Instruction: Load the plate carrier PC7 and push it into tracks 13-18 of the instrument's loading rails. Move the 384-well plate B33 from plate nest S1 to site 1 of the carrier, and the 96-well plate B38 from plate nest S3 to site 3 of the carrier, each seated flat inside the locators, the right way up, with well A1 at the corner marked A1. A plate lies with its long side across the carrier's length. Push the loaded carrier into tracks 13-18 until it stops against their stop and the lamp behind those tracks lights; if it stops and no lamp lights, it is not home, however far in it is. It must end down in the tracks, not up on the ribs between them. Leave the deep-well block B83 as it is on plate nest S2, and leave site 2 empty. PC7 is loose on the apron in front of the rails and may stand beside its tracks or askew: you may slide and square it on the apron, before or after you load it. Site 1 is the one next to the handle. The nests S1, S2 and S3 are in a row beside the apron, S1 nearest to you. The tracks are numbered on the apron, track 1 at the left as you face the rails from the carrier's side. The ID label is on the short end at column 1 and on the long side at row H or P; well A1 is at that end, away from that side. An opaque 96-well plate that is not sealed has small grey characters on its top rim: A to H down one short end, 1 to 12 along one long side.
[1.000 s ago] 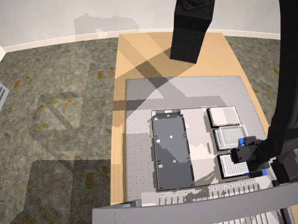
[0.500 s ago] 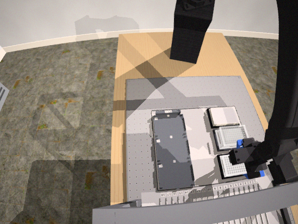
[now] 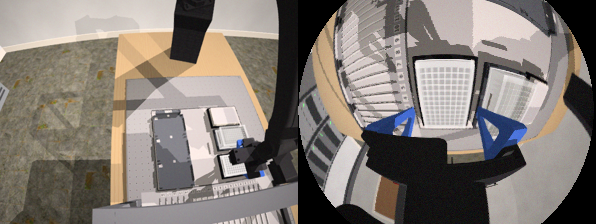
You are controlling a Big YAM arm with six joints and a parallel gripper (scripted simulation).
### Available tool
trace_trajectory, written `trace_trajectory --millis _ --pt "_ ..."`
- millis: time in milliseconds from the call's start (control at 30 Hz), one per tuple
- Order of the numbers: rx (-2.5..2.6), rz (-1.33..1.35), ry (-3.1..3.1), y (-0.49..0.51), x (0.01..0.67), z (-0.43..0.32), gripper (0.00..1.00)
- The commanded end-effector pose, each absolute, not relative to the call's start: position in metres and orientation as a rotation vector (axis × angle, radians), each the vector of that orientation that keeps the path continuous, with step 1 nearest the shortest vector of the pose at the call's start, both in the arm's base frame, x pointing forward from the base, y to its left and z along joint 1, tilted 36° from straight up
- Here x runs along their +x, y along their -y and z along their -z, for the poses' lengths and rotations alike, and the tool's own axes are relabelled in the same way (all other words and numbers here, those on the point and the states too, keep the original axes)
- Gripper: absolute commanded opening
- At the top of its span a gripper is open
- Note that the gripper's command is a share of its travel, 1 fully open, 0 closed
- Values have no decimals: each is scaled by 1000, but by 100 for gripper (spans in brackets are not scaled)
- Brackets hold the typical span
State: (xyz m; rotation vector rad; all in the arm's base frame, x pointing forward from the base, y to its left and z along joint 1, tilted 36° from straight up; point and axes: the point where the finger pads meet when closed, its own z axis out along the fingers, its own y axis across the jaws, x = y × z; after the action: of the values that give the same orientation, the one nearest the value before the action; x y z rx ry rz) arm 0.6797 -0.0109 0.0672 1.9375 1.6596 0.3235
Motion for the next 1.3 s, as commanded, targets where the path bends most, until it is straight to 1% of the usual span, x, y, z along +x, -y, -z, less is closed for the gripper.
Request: trace_trajectory --millis 0,1267 --pt "1930 -352 -1622 24 698 -76 100" --pt "1929 -351 -1623 30 701 -72 100"
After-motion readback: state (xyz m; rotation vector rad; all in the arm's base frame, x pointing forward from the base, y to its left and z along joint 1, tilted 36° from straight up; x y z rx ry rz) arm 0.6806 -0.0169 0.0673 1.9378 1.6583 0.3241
